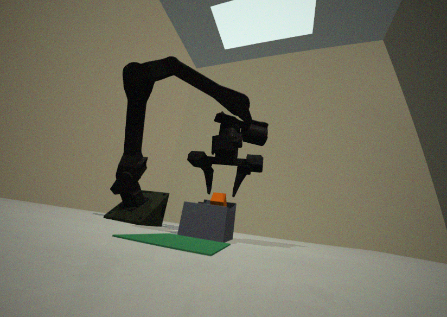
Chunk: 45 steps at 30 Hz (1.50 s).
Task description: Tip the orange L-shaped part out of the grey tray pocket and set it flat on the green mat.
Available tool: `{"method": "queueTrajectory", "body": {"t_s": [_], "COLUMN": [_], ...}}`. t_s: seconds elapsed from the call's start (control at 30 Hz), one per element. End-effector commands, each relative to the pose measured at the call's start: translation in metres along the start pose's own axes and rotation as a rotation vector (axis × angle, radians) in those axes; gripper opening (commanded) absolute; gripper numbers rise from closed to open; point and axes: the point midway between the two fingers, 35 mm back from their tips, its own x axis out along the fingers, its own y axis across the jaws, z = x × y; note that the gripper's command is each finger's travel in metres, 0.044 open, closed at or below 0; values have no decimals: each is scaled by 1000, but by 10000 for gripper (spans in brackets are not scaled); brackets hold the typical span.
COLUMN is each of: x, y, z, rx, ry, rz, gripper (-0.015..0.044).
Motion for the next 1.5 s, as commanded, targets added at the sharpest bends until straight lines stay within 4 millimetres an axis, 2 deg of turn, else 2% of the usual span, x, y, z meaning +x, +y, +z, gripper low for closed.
{"method": "queueTrajectory", "body": {"t_s": [0.0,0.5,0.7,1.0,1.1,1.47], "x": [5,28,25,25,25,19], "y": [0,-1,-1,-1,-1,-1], "z": [1,2,1,1,1,1], "rx": [-1,0,1,1,1,0], "ry": [-2,-4,-1,-1,-1,-2], "rz": [5,5,0,0,0,2], "gripper": [280,280,122,62,0,0]}}
